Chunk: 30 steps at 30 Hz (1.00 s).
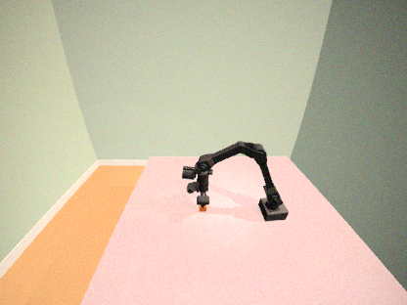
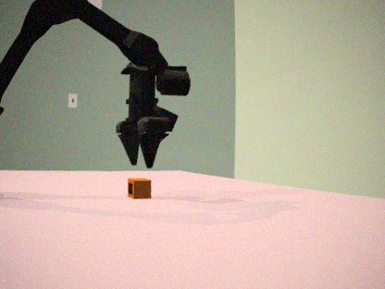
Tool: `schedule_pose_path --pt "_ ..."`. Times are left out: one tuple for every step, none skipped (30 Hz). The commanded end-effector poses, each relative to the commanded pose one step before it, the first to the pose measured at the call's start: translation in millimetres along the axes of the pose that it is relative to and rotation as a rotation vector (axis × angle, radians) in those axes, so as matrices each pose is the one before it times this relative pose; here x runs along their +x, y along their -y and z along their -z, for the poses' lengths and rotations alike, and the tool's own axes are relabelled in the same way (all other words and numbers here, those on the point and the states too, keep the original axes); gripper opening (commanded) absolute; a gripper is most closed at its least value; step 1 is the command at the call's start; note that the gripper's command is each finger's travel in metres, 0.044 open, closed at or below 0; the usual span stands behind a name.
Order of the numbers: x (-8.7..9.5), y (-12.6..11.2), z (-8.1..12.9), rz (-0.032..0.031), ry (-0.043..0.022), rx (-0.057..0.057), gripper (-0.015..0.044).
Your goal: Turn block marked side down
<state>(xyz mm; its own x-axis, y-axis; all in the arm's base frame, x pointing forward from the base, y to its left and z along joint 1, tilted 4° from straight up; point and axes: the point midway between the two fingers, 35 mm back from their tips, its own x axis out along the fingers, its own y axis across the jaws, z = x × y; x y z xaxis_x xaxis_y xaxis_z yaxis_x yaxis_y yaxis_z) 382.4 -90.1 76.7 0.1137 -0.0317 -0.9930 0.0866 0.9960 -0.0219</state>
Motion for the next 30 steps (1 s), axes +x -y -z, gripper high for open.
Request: schedule_pose_path --pt "11.79 -0.14 4.12 0.00005 -0.02024 0.0046 0.0440" --pt "0.00 0.00 0.00 0.00000 0.00000 0.0000 0.0440" --pt "0.00 0.00 0.00 0.00000 0.00000 0.0000 0.0440" --pt "0.00 0.00 0.00 0.00000 0.00000 0.0000 0.0440" --pt "0.27 0.00 -0.01 0.00000 0.00000 0.0000 0.0440" --pt "0.82 0.00 -0.04 0.00000 0.00000 0.0000 0.0440" --pt "1.36 0.01 -0.05 0.00000 0.00000 0.0000 0.0440" --pt "1.65 0.01 -0.06 0.00000 0.00000 0.0000 0.0440" --pt "1.65 0.01 -0.05 0.00000 0.00000 0.0000 0.0440" --pt "1.65 0.01 -0.04 0.00000 0.00000 0.0000 0.0440" --pt "1.65 0.00 -0.03 0.00000 0.00000 0.0000 0.0440" --pt "1.65 0.00 -0.02 0.00000 0.00000 0.0000 0.0440" --pt "1.64 0.00 -0.02 0.00000 0.00000 0.0000 0.0440" --pt "1.64 0.00 -0.01 0.00000 -0.00001 0.0000 0.0440" --pt "1.64 0.00 0.00 0.00000 -0.00001 0.0000 0.0440" --pt "1.64 0.00 0.01 0.00000 -0.00001 0.0000 0.0440" --pt "1.64 0.00 0.02 0.00000 -0.00001 0.0000 0.0440" --pt "1.64 0.00 0.03 0.00000 -0.00001 0.0000 0.0440" --pt "1.64 0.00 0.03 0.00000 -0.00001 0.0000 0.0440" --pt "1.64 -0.01 0.04 0.00000 -0.00001 0.0000 0.0440" --pt "1.63 -0.01 0.05 0.00000 -0.00001 0.0000 0.0440" --pt "1.63 -0.01 0.06 0.00000 -0.00001 0.0000 0.0440" --pt "1.63 -0.01 0.07 0.00000 -0.00001 0.0000 0.0440" --pt "1.63 -0.01 0.07 0.00000 -0.00001 0.0000 0.0440" --pt "1.33 -0.01 0.07 0.00000 -0.00001 0.0000 0.0440" --pt "0.79 -0.01 0.04 0.00000 -0.00001 0.0000 0.0440" --pt "0.26 0.00 0.01 0.00000 0.00000 0.0000 0.0440" --pt "0.00 0.00 0.00 0.00000 0.00000 0.0000 0.0440" --pt "0.00 0.00 0.00 0.00000 0.00000 0.0000 0.0440" --pt "0.00 0.00 0.00 0.00000 0.00000 0.0000 0.0414"
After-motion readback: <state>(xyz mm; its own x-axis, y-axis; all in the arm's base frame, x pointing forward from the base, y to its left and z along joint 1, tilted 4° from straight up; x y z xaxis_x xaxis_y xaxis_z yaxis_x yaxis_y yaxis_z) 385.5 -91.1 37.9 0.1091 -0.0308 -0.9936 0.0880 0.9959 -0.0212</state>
